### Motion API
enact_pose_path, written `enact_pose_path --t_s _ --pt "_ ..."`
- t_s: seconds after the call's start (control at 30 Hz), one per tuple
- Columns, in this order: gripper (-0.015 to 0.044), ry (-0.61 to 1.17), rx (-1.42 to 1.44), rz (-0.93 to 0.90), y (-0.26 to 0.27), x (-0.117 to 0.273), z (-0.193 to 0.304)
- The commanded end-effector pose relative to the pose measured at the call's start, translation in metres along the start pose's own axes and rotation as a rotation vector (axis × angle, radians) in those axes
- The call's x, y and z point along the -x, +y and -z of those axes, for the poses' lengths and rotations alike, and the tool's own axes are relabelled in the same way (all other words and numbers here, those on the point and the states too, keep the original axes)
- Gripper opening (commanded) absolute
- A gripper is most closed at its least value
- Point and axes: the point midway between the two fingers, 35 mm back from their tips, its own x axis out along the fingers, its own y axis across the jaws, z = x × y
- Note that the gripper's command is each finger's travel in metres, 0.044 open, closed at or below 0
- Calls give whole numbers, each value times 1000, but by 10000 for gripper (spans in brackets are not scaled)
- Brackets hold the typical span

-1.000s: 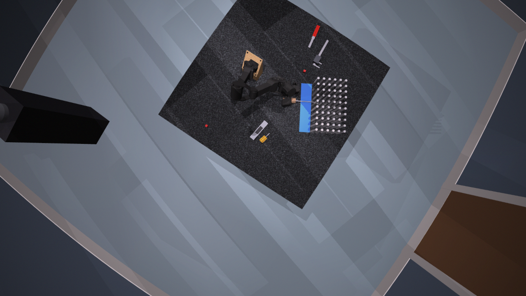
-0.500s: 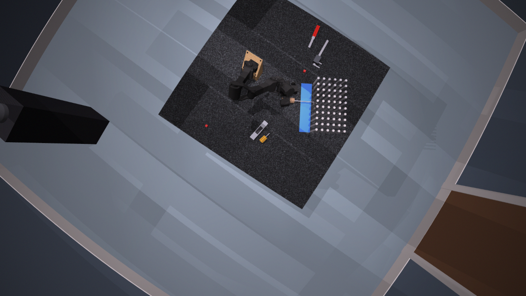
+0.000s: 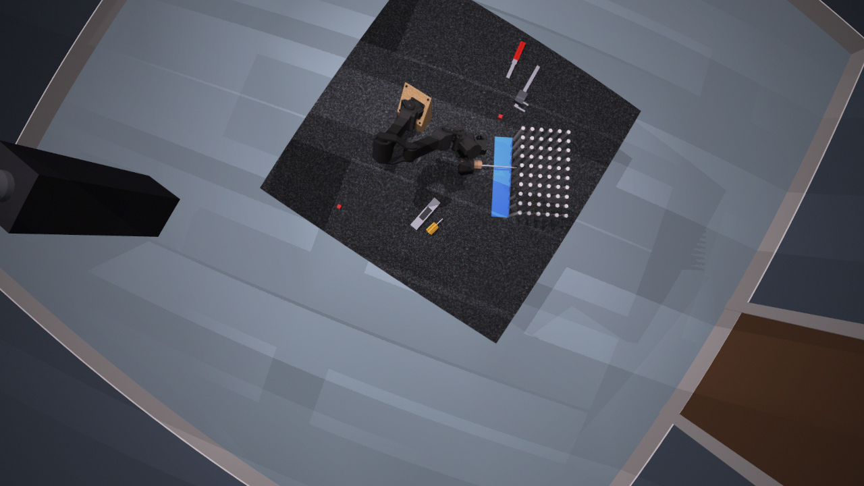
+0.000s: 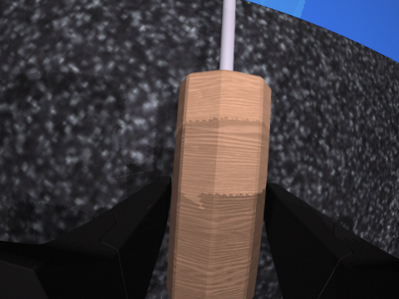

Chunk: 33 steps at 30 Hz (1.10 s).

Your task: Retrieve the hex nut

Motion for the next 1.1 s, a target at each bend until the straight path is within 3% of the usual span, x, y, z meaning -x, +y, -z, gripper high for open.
enact_pose_path --t_s 0.0,1.07 --pt "0 -6 2 -1 0 1 2" --pt "0 -6 3 -2 0 8 17"
